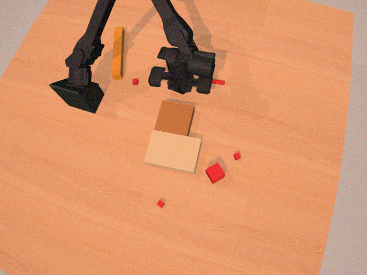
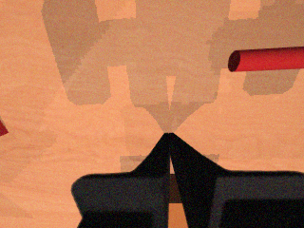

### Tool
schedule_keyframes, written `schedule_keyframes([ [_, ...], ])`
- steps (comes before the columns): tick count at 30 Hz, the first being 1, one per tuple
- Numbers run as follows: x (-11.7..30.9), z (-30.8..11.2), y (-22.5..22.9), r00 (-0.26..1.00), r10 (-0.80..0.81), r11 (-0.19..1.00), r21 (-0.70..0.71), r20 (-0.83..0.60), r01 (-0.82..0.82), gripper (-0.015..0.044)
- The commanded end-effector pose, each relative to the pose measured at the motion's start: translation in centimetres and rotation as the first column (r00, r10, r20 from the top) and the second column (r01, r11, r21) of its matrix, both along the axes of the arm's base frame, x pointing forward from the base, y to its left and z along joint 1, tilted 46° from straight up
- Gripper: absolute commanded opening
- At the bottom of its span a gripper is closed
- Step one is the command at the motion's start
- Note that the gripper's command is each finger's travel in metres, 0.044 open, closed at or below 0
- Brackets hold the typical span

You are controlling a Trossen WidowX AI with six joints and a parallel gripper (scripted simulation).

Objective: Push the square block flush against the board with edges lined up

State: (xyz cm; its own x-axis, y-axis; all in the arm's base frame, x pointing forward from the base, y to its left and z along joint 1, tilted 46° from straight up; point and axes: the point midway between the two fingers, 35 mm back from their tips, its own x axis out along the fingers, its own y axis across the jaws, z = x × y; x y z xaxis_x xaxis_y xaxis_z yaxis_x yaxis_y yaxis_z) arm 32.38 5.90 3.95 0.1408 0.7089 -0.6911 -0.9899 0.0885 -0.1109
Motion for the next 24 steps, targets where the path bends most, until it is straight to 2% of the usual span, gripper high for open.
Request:
schedule_keyframes([
  [1,-0.1,0.5,0.5,1.000,-0.004,1.000,0.002,-0.007,0.004,0.0000],
  [5,0.0,0.6,0.3,1.000,0.000,1.000,0.000,0.000,0.000,0.0000],
  [10,-0.8,4.1,-3.3,1.000,-0.003,1.000,0.001,-0.007,0.003,0.0000],
  [16,-0.6,3.9,-3.3,1.000,-0.019,1.000,0.003,-0.009,0.019,0.0000],
  [24,1.1,3.1,-4.9,0.965,-0.185,0.981,0.017,-0.187,0.191,0.0000],
])
